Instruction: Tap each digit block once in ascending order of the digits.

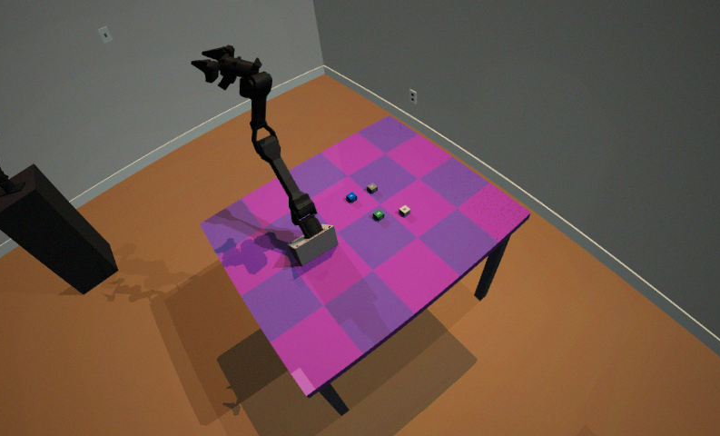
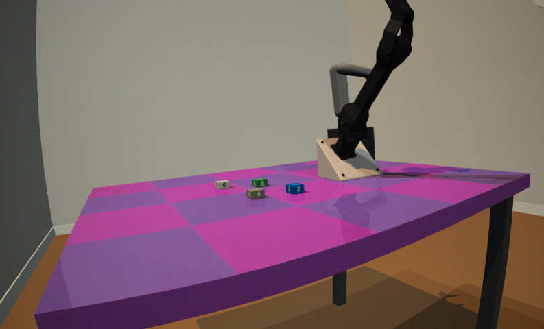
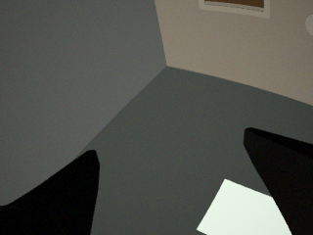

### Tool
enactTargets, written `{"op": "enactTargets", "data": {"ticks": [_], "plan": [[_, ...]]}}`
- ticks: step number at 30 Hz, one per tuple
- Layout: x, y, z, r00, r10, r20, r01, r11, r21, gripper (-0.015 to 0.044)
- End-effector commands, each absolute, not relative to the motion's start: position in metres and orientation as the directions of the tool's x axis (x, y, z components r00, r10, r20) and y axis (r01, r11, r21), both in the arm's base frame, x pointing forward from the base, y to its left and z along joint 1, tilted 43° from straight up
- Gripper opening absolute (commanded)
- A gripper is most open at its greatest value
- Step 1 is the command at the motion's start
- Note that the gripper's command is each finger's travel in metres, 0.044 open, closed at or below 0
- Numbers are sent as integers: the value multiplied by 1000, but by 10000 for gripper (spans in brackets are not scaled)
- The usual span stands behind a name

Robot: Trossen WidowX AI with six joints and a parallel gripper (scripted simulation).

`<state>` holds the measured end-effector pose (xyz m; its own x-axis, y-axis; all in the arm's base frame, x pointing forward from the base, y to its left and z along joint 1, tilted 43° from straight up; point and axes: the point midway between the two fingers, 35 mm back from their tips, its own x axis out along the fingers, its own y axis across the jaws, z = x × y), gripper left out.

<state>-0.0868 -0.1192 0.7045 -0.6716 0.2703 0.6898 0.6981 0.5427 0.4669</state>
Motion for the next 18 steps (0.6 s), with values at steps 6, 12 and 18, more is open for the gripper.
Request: {"op": "enactTargets", "data": {"ticks": [6,12,18], "plan": [[-48,-198,708,-593,7,805,719,455,526,400],[-1,-283,696,-436,-267,859,825,264,500,400],[58,-365,656,-229,-549,803,925,135,356,400]]}}
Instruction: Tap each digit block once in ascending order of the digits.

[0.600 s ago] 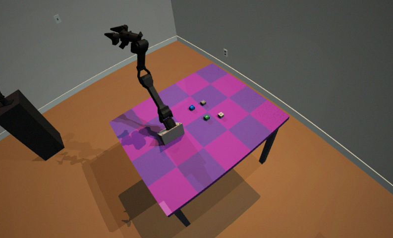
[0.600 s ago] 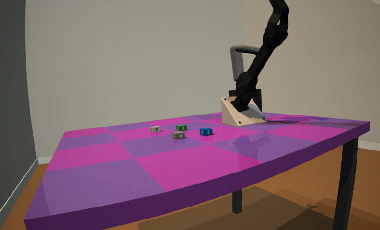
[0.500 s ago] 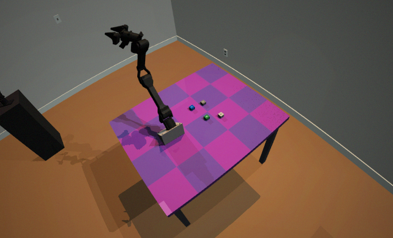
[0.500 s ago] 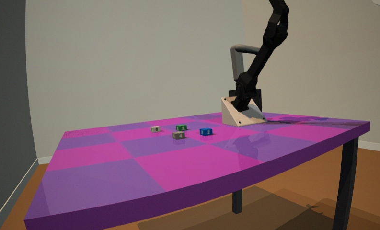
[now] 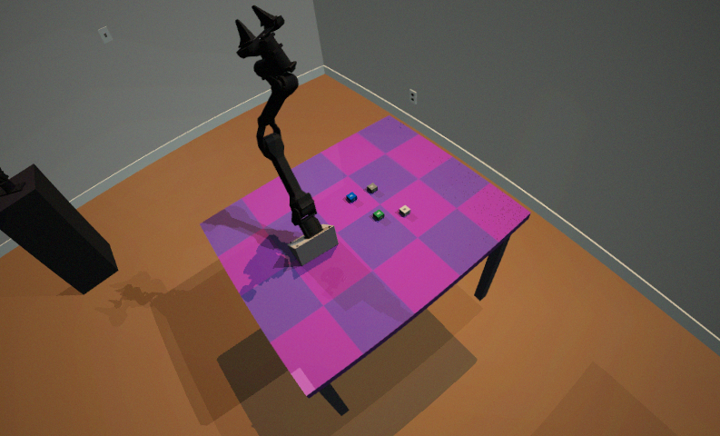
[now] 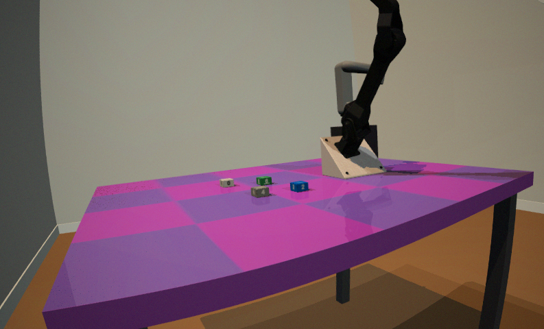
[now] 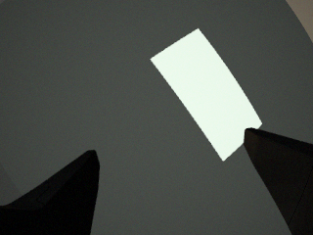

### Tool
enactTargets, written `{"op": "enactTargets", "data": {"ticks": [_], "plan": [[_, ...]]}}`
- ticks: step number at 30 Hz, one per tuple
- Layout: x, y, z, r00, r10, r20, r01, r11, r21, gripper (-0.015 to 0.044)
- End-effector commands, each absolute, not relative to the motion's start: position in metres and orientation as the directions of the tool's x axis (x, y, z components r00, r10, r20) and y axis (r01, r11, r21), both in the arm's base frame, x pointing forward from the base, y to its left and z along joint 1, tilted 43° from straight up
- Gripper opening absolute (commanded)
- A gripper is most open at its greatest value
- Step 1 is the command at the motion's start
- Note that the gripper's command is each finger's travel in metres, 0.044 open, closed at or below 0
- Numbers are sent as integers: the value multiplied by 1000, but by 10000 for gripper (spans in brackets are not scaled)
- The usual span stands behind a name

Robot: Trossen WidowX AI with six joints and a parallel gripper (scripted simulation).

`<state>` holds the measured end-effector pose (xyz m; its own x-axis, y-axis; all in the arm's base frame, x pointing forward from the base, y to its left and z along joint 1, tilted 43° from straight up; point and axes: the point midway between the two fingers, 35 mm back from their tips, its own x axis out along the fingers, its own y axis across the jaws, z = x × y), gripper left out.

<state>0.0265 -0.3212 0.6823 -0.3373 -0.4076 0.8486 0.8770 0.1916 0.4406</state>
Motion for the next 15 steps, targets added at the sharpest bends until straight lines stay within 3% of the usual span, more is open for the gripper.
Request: {"op": "enactTargets", "data": {"ticks": [1,8,15], "plan": [[69,-377,647,-193,-591,783,938,124,324,400],[141,-443,570,60,-819,570,988,130,84,400],[209,-477,471,293,-921,257,954,265,-140,400]]}}
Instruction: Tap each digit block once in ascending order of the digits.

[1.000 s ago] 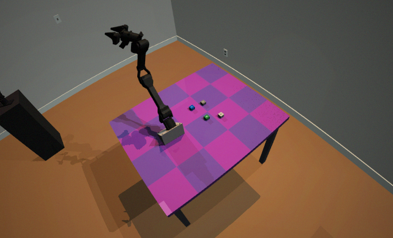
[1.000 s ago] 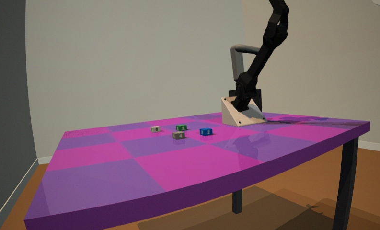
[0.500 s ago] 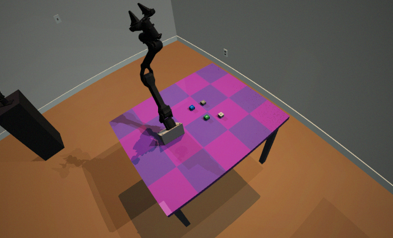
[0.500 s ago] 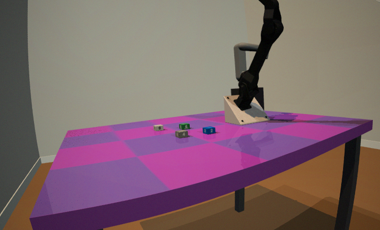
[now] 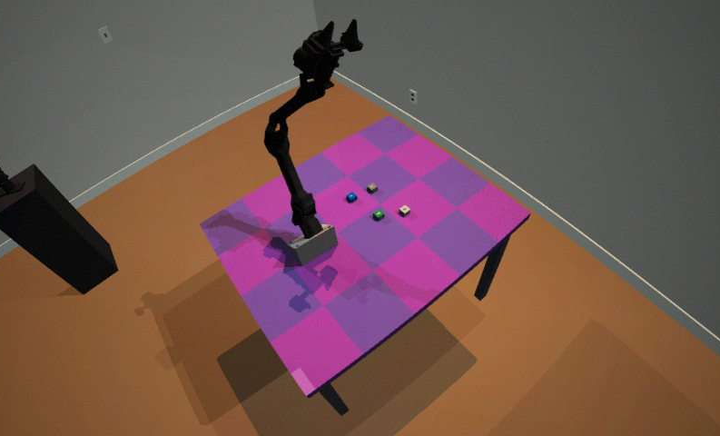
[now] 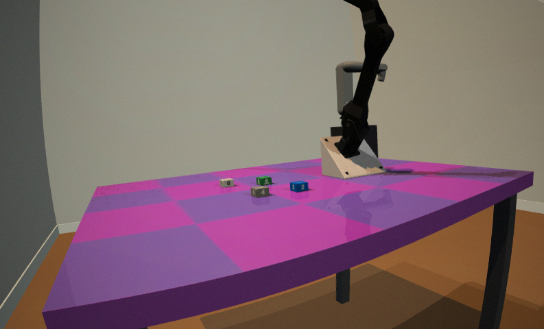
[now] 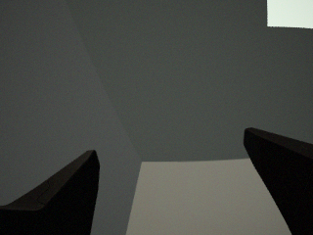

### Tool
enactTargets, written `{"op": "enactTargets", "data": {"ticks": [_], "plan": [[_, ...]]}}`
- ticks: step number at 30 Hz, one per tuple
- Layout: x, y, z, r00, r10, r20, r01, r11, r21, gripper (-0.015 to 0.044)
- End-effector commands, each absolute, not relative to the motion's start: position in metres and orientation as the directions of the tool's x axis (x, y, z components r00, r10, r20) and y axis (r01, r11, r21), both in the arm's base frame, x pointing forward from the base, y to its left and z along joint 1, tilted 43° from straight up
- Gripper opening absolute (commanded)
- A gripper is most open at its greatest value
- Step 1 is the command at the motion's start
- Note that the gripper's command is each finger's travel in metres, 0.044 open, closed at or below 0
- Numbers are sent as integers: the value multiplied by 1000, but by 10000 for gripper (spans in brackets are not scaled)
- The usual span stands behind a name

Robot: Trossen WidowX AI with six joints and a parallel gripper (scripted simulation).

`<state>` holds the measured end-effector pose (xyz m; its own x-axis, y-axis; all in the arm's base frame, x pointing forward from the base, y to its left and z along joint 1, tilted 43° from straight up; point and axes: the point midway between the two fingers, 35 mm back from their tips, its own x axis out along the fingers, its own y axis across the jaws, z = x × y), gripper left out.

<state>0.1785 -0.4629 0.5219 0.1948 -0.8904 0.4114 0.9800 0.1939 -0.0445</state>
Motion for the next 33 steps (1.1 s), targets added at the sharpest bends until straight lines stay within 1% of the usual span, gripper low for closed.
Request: {"op": "enactTargets", "data": {"ticks": [1,6,11,16,21,24,27,30,33], "plan": [[218,-479,456,323,-923,207,942,292,-166,400],[259,-477,375,454,-889,-59,851,452,-268,400],[292,-457,293,543,-773,-329,715,631,-302,400],[314,-417,212,577,-576,-580,545,800,-253,400],[322,-357,139,545,-302,-782,355,928,-111,400],[319,-313,101,490,-106,-865,244,970,19,400],[310,-264,71,409,107,-906,145,973,181,400],[296,-213,51,310,318,-896,73,932,356,400],[279,-164,42,204,509,-836,38,850,526,400]]}}
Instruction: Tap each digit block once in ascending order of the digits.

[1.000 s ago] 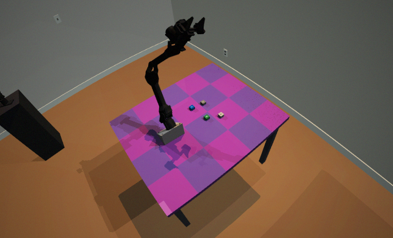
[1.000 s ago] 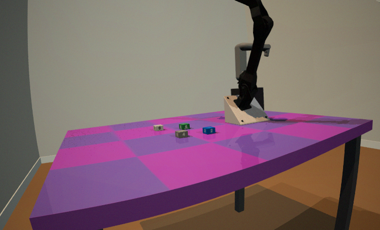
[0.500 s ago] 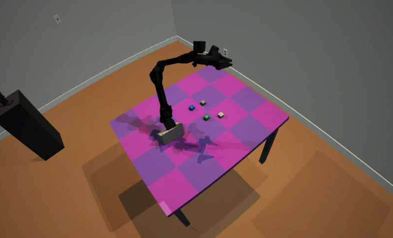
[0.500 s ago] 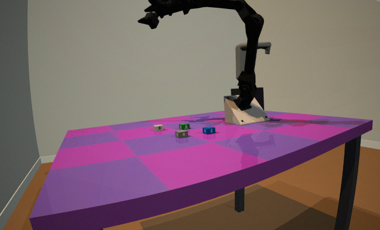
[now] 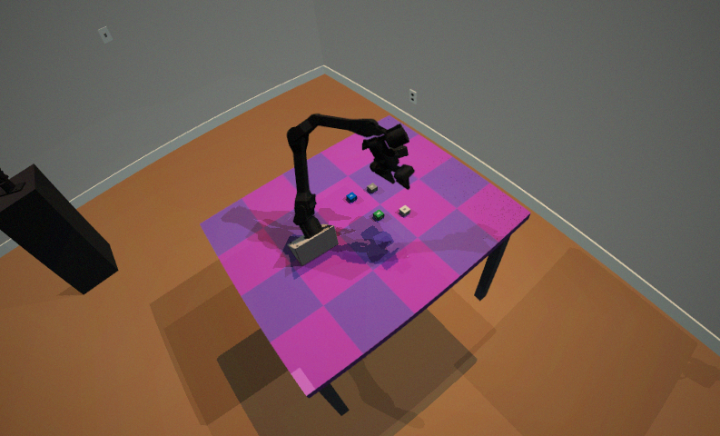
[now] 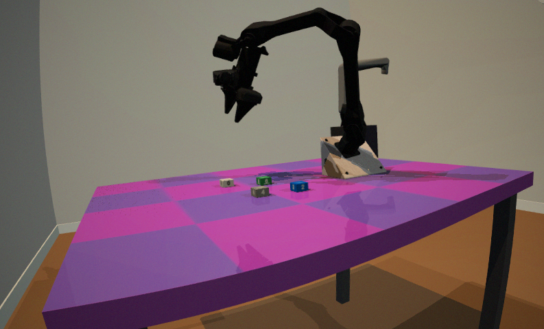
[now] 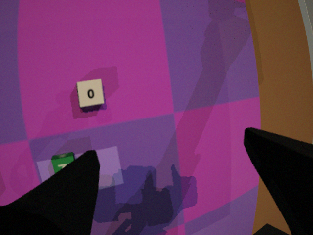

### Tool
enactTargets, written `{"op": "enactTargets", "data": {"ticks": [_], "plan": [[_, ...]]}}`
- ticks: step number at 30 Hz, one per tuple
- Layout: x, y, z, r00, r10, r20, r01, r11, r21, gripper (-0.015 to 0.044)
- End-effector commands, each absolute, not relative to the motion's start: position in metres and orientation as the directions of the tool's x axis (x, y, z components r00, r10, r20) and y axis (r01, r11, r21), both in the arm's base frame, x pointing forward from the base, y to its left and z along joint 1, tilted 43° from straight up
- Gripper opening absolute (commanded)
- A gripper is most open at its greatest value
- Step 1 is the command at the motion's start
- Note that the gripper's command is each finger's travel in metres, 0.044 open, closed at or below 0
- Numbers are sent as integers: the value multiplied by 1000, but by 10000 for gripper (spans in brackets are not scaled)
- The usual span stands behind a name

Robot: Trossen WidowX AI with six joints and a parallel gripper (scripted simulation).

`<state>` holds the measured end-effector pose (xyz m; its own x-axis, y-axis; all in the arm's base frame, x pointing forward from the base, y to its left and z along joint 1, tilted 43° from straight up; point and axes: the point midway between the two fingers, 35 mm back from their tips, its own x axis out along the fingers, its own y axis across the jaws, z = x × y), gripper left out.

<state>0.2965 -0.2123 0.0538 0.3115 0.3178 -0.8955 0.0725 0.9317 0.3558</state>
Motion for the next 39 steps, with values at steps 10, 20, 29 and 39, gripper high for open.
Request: {"op": "enactTargets", "data": {"ticks": [10,20,29,39], "plan": [[262,-121,43,106,667,-737,40,738,674,400],[262,-121,43,106,667,-737,40,738,674,400],[262,-121,44,106,667,-738,41,738,673,400],[255,-36,124,104,656,-747,66,745,664,400]]}}
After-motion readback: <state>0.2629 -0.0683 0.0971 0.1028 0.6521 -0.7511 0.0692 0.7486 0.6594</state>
